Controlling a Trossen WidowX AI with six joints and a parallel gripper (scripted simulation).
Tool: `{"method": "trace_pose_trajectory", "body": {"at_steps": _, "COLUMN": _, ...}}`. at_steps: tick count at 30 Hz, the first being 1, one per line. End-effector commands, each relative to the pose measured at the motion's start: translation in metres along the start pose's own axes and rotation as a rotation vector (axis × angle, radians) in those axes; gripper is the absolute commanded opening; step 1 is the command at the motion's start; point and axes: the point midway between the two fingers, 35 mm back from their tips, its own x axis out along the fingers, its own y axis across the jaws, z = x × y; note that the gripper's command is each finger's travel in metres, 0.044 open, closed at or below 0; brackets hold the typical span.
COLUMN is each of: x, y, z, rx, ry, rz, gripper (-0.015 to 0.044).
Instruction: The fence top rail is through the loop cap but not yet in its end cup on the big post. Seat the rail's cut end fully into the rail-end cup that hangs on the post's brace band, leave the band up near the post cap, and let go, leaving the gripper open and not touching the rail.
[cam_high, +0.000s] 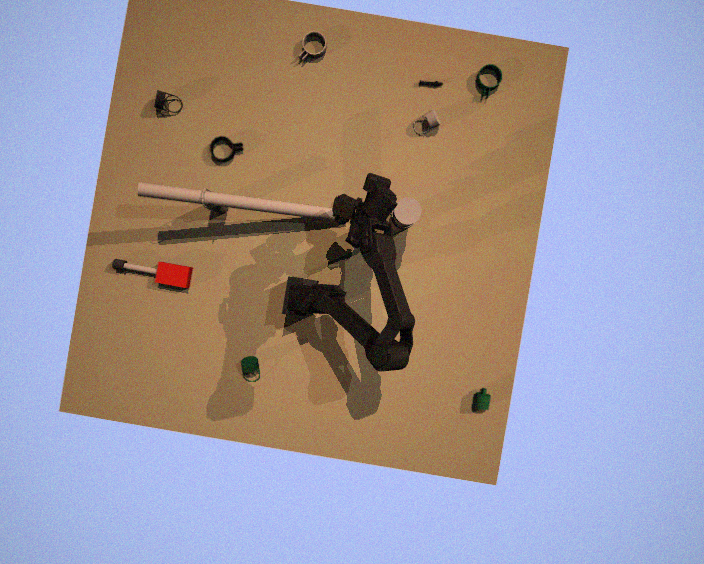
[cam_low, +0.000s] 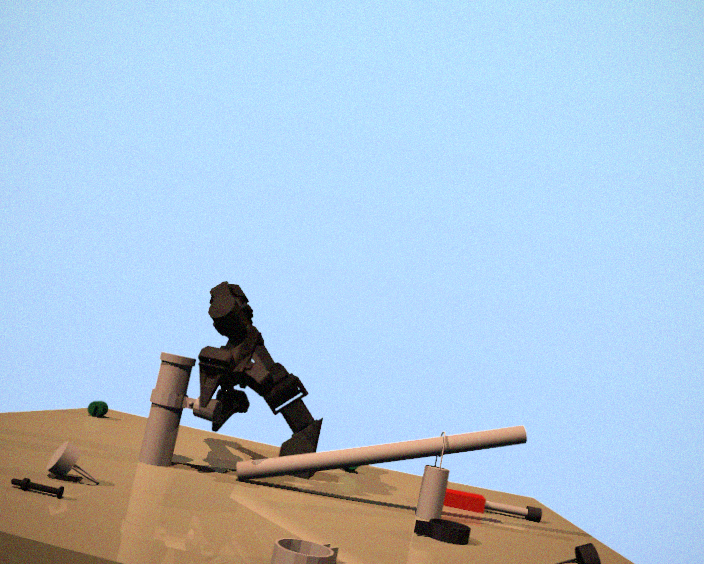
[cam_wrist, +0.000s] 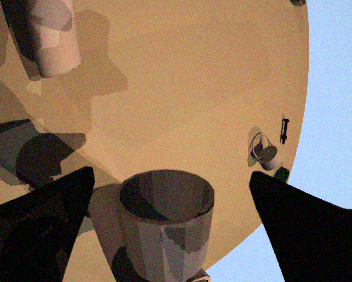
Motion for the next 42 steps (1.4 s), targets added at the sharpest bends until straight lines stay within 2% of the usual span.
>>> {"method": "trace_pose_trajectory", "body": {"at_steps": 1, "x": 0.007, "y": 0.002, "z": 0.0, "rx": -0.009, "ry": 0.0, "rz": 0.002, "gripper": 0.044}}
{"method": "trace_pose_trajectory", "body": {"at_steps": 4, "x": 0.009, "y": 0.002, "z": -0.001, "rx": -0.009, "ry": 0.001, "rz": 0.001, "gripper": 0.044}}
{"method": "trace_pose_trajectory", "body": {"at_steps": 16, "x": 0.009, "y": 0.002, "z": -0.001, "rx": -0.009, "ry": 0.001, "rz": 0.001, "gripper": 0.0125}}
{"method": "trace_pose_trajectory", "body": {"at_steps": 19, "x": 0.009, "y": 0.002, "z": -0.001, "rx": -0.009, "ry": 0.001, "rz": 0.001, "gripper": 0.0105}}
{"method": "trace_pose_trajectory", "body": {"at_steps": 23, "x": 0.008, "y": 0.004, "z": -0.001, "rx": -0.03, "ry": -0.011, "rz": 0.001, "gripper": 0.0}}
{"method": "trace_pose_trajectory", "body": {"at_steps": 42, "x": 0.001, "y": 0.016, "z": -0.002, "rx": -0.158, "ry": -0.084, "rz": 0.002, "gripper": 0.0}}
